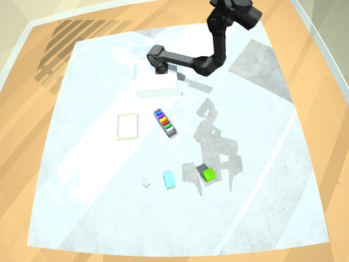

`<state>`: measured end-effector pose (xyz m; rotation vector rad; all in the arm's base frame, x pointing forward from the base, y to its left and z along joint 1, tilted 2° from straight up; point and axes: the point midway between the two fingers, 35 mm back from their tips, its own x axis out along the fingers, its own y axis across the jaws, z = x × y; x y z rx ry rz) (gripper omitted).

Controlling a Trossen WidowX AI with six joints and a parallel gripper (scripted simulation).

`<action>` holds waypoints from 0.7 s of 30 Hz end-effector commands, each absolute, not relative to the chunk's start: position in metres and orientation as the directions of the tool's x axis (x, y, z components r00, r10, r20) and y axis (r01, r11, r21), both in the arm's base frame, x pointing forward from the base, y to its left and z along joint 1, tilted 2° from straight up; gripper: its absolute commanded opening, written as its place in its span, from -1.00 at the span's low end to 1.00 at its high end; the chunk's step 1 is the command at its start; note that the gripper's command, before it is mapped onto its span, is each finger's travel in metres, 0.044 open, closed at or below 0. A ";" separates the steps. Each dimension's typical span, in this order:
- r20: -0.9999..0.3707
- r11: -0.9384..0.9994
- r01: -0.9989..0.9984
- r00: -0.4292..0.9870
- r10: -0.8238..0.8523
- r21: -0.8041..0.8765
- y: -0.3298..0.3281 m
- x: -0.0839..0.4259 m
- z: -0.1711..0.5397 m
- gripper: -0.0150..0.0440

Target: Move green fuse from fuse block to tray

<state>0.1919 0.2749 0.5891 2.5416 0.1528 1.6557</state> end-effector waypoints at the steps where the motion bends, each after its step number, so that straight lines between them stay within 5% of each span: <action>1: 0.906 -0.990 0.031 0.401 0.136 0.135 0.273 0.190 0.591 0.78; 12: 0.951 -0.859 0.446 0.281 -0.130 -0.250 0.163 0.086 0.646 -0.20; 21: 0.861 -0.387 0.803 0.283 -0.423 -0.454 0.029 0.043 0.650 -0.24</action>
